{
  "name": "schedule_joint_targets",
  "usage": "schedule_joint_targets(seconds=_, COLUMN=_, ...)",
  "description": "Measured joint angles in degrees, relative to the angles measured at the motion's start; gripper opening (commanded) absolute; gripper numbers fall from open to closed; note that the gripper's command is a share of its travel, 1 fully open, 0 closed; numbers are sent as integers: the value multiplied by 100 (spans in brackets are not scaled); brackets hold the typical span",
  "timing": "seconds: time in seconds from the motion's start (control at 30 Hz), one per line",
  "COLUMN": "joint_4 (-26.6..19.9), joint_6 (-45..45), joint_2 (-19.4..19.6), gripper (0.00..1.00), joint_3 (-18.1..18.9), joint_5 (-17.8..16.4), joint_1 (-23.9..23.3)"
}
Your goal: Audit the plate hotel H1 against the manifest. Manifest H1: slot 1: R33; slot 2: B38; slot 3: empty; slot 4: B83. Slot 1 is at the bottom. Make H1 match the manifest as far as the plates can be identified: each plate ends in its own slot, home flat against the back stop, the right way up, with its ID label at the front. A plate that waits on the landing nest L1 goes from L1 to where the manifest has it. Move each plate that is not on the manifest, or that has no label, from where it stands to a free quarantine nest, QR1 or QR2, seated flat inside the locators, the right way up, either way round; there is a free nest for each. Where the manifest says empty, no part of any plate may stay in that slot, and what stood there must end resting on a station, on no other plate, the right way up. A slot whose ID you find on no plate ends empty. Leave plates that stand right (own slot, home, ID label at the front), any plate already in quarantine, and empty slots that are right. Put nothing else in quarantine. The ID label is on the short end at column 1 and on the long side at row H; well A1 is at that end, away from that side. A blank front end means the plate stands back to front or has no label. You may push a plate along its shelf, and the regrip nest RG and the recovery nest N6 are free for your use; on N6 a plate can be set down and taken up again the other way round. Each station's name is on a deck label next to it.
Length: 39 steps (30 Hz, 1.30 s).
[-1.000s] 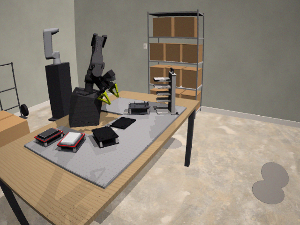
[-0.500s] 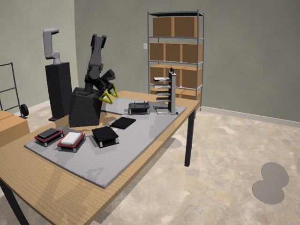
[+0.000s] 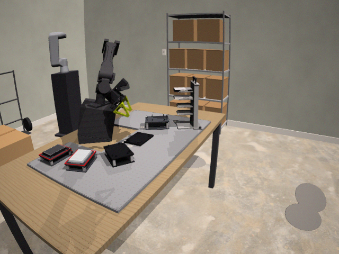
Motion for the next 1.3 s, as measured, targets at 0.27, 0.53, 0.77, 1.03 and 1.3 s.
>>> schedule_joint_targets(seconds=0.27, joint_4=144, joint_6=-57, joint_2=-306, gripper=100, joint_3=-361, joint_5=-59, joint_1=234)
schedule_joint_targets(seconds=0.53, joint_4=616, joint_6=404, joint_2=-772, gripper=100, joint_3=-876, joint_5=24, joint_1=573)
schedule_joint_targets(seconds=0.77, joint_4=1036, joint_6=892, joint_2=-1143, gripper=100, joint_3=-1263, joint_5=142, joint_1=905)
schedule_joint_targets(seconds=1.03, joint_4=1495, joint_6=1427, joint_2=-1502, gripper=100, joint_3=-1628, joint_5=326, joint_1=1252)
schedule_joint_targets(seconds=1.3, joint_4=1947, joint_6=2035, joint_2=-1906, gripper=100, joint_3=-1998, joint_5=555, joint_1=1735)
